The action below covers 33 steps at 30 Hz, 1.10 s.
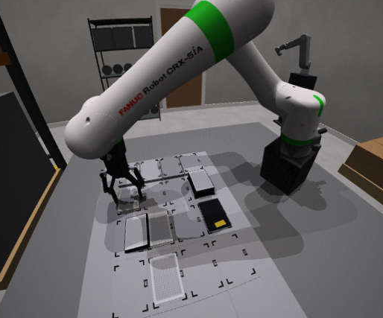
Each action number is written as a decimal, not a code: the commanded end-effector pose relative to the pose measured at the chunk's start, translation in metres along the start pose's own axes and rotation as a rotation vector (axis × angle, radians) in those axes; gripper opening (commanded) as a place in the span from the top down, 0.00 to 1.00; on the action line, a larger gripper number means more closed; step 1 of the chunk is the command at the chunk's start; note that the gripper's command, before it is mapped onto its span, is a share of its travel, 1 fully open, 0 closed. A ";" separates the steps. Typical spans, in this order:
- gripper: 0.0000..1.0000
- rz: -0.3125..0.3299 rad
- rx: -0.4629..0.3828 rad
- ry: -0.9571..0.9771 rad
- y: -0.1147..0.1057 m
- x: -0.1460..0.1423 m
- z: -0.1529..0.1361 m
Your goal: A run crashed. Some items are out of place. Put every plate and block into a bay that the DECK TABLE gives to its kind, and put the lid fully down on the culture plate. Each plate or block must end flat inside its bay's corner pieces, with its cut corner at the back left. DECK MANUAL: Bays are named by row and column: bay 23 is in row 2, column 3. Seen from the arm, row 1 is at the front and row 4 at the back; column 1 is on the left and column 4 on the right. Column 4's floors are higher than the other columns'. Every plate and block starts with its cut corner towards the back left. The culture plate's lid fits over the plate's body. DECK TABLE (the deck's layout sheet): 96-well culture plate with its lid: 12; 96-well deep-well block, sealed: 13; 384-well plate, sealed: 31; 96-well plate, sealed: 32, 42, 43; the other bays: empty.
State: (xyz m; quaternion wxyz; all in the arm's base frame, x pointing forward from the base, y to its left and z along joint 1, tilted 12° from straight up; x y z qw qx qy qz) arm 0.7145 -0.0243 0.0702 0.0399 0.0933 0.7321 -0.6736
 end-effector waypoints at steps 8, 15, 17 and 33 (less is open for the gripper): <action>0.30 0.002 0.000 0.000 -0.001 -0.001 0.000; 0.30 0.002 0.000 0.000 -0.008 -0.001 0.000; 0.30 0.002 0.000 0.000 -0.010 -0.001 0.000; 0.30 0.002 0.000 0.000 -0.029 -0.001 0.000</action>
Point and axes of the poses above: the point where the finger pads meet when closed, its own y axis out along the fingers, its own x axis across the jaws, z = x × y, the point moved 10 cm from there along -y, back along the fingers, and after that the axes turned 9 degrees about y, right-handed, at the moved point
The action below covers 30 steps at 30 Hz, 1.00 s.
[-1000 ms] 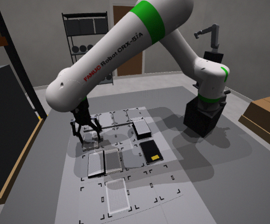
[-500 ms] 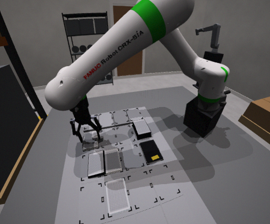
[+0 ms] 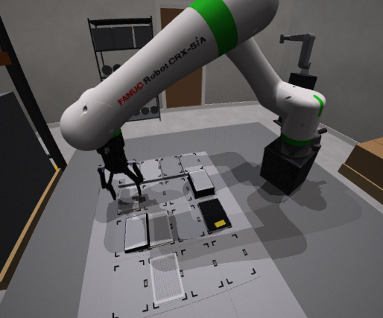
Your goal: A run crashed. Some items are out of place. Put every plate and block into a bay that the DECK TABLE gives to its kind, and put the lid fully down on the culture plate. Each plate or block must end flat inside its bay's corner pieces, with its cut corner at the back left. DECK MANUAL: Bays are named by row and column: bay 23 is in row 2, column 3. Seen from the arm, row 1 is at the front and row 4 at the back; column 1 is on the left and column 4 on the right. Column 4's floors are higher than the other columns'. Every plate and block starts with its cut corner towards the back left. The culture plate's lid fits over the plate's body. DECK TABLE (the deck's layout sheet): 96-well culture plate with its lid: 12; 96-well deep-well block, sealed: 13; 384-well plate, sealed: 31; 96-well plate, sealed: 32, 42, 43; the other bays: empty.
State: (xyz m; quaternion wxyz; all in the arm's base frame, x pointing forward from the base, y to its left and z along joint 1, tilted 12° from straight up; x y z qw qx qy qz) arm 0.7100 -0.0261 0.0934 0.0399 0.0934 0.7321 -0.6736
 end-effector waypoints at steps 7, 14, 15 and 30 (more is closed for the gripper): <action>0.30 0.002 0.000 0.000 -0.012 -0.001 0.000; 0.30 0.002 0.000 0.000 -0.021 -0.001 0.000; 0.30 0.002 0.000 0.000 -0.023 -0.001 0.000; 0.30 0.002 0.000 0.000 -0.040 -0.001 0.000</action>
Point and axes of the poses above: the point where the finger pads meet when closed, its own y axis out along the fingers, its own x axis across the jaws, z = x × y, the point moved 10 cm from there along -y, back along the fingers, and after that the axes turned 9 degrees about y, right-handed, at the moved point
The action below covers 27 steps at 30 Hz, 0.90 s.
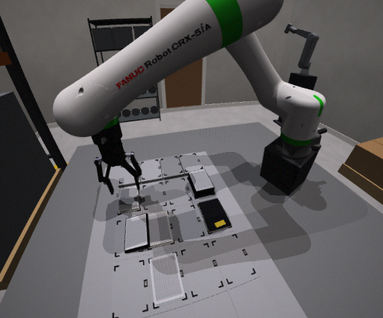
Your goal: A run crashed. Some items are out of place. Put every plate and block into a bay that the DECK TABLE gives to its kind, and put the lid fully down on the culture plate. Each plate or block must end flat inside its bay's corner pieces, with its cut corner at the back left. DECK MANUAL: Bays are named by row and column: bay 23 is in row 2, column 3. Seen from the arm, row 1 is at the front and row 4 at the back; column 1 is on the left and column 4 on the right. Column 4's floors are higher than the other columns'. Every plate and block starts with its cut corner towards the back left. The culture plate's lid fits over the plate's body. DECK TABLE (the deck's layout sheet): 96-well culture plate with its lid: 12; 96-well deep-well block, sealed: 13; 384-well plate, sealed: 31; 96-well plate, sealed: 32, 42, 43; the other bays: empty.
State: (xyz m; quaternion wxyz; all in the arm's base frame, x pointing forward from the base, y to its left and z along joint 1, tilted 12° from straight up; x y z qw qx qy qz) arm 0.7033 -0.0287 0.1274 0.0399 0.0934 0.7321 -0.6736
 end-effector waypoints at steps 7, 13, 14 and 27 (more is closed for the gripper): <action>0.30 0.002 0.000 0.000 -0.011 -0.001 0.000; 0.30 0.002 0.000 0.000 -0.011 -0.001 0.000; 0.30 0.002 0.000 0.000 -0.011 -0.001 0.000; 0.00 0.002 0.000 -0.233 -0.009 0.009 -0.026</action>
Point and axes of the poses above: the point where the finger pads meet when closed, its own y axis out along the fingers, its own x axis across the jaws, z = x × y, the point moved 10 cm from there along -y, back along the fingers, and after that the axes turned 9 degrees about y, right-handed, at the moved point
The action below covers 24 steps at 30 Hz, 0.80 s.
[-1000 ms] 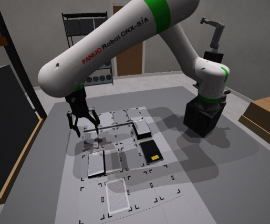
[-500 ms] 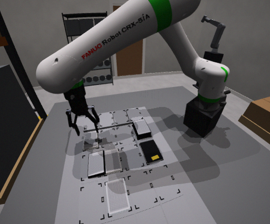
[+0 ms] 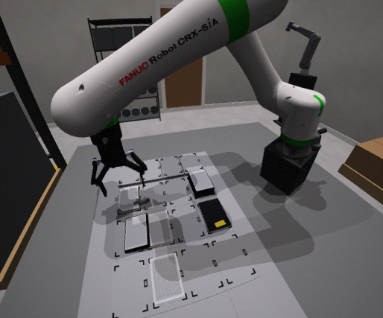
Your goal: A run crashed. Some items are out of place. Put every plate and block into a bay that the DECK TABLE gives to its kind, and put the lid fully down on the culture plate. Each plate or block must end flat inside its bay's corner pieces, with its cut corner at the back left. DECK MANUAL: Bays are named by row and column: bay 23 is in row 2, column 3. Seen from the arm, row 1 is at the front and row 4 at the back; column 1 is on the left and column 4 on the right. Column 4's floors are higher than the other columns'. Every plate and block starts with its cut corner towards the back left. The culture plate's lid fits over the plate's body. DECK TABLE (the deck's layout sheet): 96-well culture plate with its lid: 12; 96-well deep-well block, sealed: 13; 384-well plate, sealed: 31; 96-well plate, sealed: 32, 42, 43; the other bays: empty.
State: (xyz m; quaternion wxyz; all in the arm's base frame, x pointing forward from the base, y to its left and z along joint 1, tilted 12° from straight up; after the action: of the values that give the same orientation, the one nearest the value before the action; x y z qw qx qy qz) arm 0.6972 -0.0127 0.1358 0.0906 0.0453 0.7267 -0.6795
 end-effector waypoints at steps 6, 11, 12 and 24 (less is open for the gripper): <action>0.00 0.004 -0.002 -0.293 0.001 0.007 -0.034; 0.00 0.004 -0.001 -0.460 0.003 0.011 -0.053; 0.00 0.004 -0.001 -0.493 0.003 0.011 -0.057; 0.00 0.004 -0.001 -0.826 0.006 0.019 -0.096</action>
State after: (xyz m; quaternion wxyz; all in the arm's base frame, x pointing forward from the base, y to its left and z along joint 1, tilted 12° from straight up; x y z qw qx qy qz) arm 0.6766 0.0665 0.1319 0.3264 -0.1829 0.6542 -0.6573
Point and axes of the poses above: the point where the finger pads meet when closed, its own y axis out along the fingers, its own x axis across the jaws, z = x × y, the point moved 10 cm from there along -y, back along the fingers, and after that the axes turned 9 degrees about y, right-handed, at the moved point
